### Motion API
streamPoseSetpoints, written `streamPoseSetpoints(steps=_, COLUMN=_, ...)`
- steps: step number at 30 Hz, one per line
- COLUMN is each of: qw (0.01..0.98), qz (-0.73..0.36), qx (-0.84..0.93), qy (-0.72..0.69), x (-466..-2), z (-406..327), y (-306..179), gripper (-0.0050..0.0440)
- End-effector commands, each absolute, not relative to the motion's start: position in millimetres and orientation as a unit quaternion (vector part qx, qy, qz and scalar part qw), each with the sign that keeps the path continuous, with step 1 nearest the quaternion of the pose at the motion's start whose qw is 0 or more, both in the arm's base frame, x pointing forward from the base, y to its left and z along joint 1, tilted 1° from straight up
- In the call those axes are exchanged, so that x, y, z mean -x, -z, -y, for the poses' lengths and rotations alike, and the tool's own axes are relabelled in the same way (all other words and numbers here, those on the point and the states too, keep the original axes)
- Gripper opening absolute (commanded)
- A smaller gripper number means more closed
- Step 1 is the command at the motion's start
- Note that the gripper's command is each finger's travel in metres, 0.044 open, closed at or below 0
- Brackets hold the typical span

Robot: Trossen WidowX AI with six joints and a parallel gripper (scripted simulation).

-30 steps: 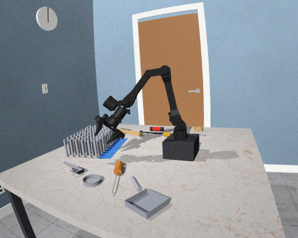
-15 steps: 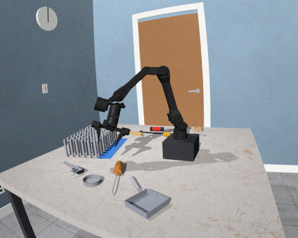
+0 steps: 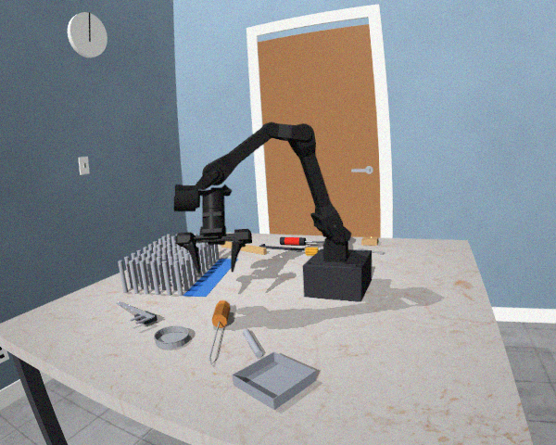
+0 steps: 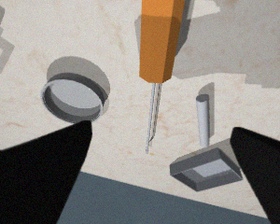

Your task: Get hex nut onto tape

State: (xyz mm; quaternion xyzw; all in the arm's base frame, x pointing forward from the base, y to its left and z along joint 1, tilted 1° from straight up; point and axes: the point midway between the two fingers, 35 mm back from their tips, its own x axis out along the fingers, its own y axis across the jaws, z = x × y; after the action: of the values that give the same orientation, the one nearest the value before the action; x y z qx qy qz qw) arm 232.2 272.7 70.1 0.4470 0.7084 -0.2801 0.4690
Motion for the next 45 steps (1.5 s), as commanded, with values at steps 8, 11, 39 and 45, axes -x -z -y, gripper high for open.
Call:
streamPoseSetpoints(steps=8, qw=0.465, qz=-0.708, qx=-0.45, qy=0.284, x=-233, z=-271, y=-15, gripper=0.04)
streamPoseSetpoints(steps=11, qw=0.467, qz=-0.707, qx=-0.453, qy=0.278, x=-236, z=-274, y=-19, gripper=0.04)
streamPoseSetpoints(steps=39, qw=0.468, qz=-0.706, qx=-0.454, qy=0.275, x=-237, z=-274, y=-13, gripper=0.028)
streamPoseSetpoints(steps=45, qw=0.467, qz=-0.707, qx=-0.454, qy=0.276, x=-238, z=-275, y=-3, gripper=0.028)
